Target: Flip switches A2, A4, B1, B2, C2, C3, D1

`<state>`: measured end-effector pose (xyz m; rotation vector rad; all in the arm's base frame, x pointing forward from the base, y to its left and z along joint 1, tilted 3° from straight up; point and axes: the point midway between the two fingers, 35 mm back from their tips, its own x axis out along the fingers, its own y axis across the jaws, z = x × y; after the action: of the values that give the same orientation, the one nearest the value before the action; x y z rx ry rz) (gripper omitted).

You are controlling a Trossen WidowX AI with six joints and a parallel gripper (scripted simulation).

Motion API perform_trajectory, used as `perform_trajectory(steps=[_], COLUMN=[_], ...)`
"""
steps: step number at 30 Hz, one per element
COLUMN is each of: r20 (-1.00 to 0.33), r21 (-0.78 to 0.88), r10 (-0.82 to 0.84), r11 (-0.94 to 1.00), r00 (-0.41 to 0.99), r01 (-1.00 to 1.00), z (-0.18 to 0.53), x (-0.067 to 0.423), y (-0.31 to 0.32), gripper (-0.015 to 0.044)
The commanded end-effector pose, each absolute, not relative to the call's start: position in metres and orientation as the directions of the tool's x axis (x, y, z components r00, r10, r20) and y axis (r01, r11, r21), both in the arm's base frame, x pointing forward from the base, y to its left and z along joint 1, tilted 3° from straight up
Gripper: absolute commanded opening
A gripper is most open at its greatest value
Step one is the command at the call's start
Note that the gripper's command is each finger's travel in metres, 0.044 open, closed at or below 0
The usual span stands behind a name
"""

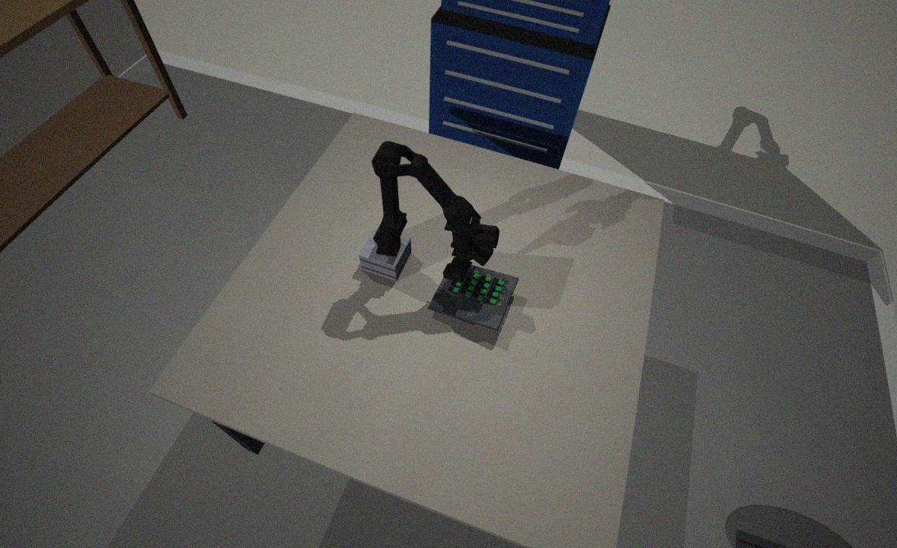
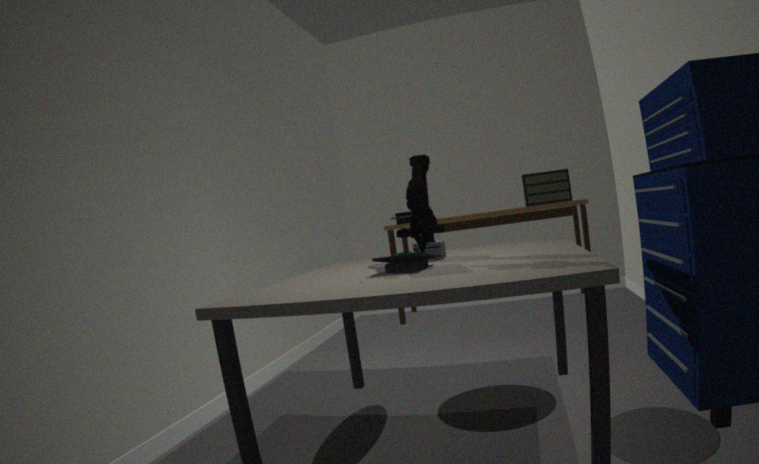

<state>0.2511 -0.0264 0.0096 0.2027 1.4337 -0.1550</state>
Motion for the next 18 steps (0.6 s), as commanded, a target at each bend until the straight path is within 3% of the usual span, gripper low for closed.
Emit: perform_trajectory(steps=[1,18], r20=[-0.991,-0.991], r21=[0.044,0.044], r10=[0.013,0.013], r11=[0.972,0.972], r00=[0.132,0.132], r01=[0.233,0.233], z=[0.0087,0.0065], x=[0.2513,0.2517], y=[-0.0267,-0.0267], gripper=[0.0,0.0])
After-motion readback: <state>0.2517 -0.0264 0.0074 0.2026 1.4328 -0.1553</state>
